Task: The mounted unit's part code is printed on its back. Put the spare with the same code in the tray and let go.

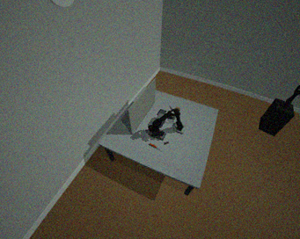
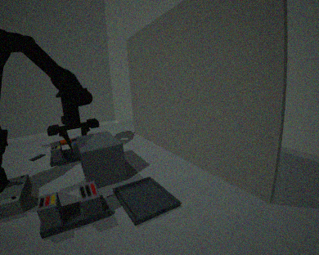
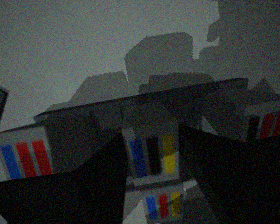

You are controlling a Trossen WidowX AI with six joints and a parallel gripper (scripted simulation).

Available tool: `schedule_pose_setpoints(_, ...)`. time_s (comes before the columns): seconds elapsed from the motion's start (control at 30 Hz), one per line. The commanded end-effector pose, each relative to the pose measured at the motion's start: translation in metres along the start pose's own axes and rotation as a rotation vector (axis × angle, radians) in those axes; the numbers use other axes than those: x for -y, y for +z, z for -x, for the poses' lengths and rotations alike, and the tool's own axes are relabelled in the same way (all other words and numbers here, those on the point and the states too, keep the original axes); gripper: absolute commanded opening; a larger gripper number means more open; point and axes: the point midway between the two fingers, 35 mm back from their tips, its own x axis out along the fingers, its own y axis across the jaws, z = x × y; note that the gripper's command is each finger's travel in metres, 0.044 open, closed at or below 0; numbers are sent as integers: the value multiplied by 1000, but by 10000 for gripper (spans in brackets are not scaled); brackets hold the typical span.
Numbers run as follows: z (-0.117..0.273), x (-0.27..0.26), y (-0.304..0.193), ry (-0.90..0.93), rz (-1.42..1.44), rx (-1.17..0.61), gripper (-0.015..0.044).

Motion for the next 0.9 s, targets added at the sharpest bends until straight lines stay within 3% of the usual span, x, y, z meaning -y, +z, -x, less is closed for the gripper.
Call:
schedule_pose_setpoints(0.0, 0, 0, 0, 0, 0, 0, 149)
schedule_pose_setpoints(0.17, 0, 0, 0, 0, 0, 0, 115)
schedule_pose_setpoints(0.33, 0, 0, 0, 0, 0, 0, 0)
schedule_pose_setpoints(0.63, 4, 0, 0, 0, 0, 0, 0)
schedule_pose_setpoints(0.87, 45, 2, 2, -1, -2, 1, 0)
